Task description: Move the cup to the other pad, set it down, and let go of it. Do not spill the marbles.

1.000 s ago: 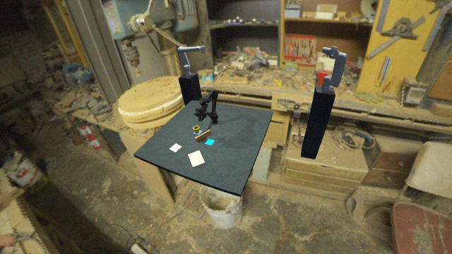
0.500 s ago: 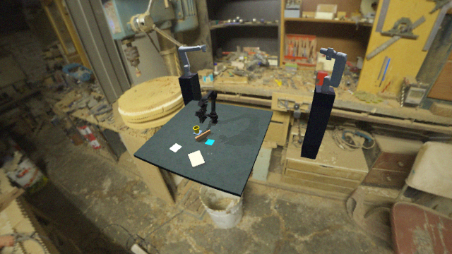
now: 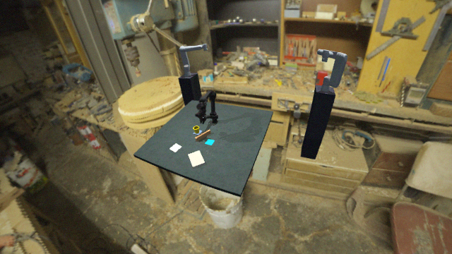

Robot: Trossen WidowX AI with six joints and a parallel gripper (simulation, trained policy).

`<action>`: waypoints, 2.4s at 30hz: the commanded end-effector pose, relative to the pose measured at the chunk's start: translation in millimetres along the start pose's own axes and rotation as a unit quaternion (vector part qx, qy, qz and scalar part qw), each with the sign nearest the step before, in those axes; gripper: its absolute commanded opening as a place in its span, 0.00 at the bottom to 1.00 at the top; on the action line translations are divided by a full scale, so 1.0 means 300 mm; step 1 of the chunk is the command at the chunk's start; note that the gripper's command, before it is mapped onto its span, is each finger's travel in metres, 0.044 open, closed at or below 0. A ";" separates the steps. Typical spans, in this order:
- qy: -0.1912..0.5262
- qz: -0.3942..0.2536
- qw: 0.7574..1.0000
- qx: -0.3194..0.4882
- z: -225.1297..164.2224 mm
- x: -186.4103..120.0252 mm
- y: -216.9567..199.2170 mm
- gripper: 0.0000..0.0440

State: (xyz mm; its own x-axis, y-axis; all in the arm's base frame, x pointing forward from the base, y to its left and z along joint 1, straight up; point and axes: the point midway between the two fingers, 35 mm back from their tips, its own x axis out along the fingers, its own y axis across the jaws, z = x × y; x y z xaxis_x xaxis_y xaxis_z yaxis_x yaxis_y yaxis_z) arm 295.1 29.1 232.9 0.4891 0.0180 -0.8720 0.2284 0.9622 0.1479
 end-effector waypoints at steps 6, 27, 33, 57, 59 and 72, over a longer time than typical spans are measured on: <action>0.068 -0.038 0.997 -0.011 -0.029 0.020 -0.043 0.32; 0.206 -0.095 0.974 -0.024 -0.089 0.048 -0.163 0.41; 0.233 -0.105 0.966 -0.019 -0.098 0.059 -0.193 0.41; 0.284 -0.127 0.951 0.001 -0.131 0.174 -0.301 0.44; 0.287 -0.128 0.949 0.001 -0.135 0.185 -0.310 0.45; 0.307 -0.127 0.943 -0.012 -0.165 0.260 -0.372 0.48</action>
State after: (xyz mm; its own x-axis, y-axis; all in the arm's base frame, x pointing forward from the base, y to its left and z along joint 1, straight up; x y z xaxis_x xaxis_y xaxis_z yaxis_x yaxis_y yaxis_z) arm 267.2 -59.3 134.8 -0.1390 -0.0652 -0.9881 0.2635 0.9594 -0.1004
